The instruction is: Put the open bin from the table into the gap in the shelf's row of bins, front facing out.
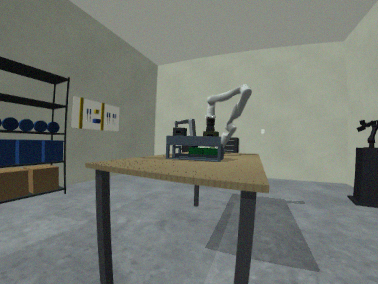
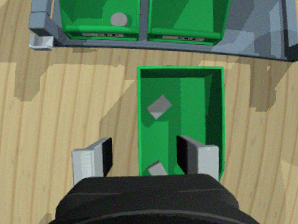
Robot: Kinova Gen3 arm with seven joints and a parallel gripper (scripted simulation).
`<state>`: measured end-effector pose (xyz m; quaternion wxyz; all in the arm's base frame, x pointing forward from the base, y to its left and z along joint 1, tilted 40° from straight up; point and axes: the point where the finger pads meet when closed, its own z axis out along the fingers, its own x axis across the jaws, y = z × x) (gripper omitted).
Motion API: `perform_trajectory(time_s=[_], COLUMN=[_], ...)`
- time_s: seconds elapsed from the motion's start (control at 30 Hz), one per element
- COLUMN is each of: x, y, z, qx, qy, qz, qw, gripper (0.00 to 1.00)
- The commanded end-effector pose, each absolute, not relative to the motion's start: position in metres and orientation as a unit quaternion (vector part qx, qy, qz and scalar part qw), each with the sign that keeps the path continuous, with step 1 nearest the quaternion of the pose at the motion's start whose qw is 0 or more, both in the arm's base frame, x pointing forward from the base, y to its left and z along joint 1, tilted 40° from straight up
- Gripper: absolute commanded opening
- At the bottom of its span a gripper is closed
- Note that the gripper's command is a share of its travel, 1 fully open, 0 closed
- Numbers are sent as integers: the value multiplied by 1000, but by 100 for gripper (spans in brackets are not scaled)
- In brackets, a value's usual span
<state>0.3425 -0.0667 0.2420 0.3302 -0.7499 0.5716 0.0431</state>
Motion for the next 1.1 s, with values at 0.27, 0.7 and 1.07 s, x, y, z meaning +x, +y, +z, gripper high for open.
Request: perform_trajectory(time_s=[0.27,0.7,1.07], x=[342,342,342], y=[-66,-65,-65], z=[245,246,246], qx=[-743,-740,-739], qy=[577,579,579], qz=[45,46,47], qw=[336,339,340], gripper=[100,100,0])
